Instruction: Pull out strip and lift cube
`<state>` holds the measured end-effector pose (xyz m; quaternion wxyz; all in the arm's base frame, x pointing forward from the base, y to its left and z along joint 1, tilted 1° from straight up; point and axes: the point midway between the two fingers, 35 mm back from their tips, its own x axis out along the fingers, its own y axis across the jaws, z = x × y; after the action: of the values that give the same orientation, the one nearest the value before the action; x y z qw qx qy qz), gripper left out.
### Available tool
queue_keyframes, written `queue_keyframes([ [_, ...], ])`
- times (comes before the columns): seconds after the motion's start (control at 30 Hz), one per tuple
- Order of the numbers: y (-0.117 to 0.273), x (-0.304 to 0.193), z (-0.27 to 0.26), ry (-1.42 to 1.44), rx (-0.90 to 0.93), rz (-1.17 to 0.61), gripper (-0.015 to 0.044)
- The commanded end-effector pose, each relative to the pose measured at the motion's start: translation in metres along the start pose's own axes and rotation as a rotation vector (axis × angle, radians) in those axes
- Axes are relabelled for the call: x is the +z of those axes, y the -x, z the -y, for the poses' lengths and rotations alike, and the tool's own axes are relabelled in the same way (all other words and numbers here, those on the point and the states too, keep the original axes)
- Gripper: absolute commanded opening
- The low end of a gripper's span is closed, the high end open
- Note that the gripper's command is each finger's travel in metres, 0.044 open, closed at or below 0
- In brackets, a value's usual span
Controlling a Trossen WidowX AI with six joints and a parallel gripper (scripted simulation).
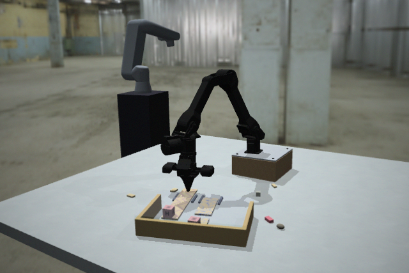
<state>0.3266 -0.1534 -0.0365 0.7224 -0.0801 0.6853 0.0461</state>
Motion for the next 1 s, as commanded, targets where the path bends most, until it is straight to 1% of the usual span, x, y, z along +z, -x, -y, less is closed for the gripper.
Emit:
queue_keyframes([
  [0.0,-0.007,-0.015,-0.001,-0.005,0.010,-0.030,0.0000],
  [0.97,-0.006,-0.059,0.000,-0.005,0.010,-0.034,0.0000],
])
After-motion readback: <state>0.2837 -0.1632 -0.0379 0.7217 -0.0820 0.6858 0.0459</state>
